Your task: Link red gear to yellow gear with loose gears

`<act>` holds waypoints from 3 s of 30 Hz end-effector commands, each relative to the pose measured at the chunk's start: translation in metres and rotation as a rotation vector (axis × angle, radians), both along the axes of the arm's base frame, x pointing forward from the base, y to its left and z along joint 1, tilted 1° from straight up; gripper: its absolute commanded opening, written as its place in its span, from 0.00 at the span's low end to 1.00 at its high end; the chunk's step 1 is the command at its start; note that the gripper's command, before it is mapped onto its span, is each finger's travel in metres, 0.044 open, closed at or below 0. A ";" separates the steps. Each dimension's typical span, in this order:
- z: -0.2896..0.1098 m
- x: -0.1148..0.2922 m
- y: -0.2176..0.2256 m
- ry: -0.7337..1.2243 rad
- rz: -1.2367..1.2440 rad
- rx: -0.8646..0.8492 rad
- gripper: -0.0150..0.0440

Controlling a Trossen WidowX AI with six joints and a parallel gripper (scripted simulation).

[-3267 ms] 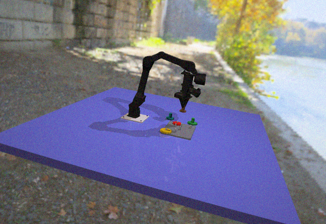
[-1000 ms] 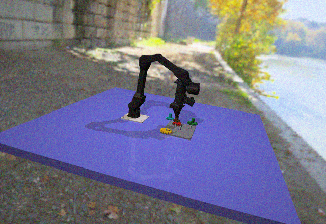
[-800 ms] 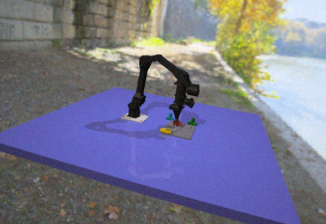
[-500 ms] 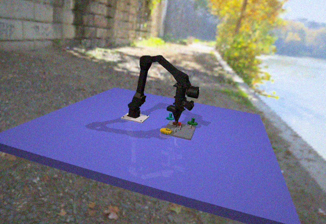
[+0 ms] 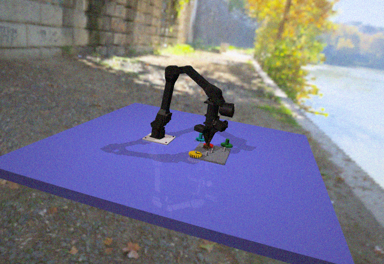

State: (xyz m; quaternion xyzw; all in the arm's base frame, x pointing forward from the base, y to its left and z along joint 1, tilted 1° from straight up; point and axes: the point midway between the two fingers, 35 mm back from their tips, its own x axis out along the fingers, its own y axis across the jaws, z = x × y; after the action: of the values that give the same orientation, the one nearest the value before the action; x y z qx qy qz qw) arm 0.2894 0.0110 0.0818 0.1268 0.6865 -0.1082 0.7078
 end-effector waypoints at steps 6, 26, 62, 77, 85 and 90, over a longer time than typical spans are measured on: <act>-0.002 0.000 0.001 -0.005 0.212 -0.005 0.25; -0.006 0.000 0.001 -0.007 0.294 -0.008 0.25; 0.042 0.062 0.129 -0.016 0.372 0.000 0.98; 0.020 0.065 0.140 -0.017 0.381 0.001 1.00; 0.013 0.066 0.140 -0.017 0.381 0.001 1.00; 0.005 0.066 0.140 -0.017 0.381 0.001 1.00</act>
State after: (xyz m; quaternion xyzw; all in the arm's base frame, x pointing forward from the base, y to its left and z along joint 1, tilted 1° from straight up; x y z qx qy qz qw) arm 0.3557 0.1511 0.0941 -0.0054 0.6905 0.0314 0.7226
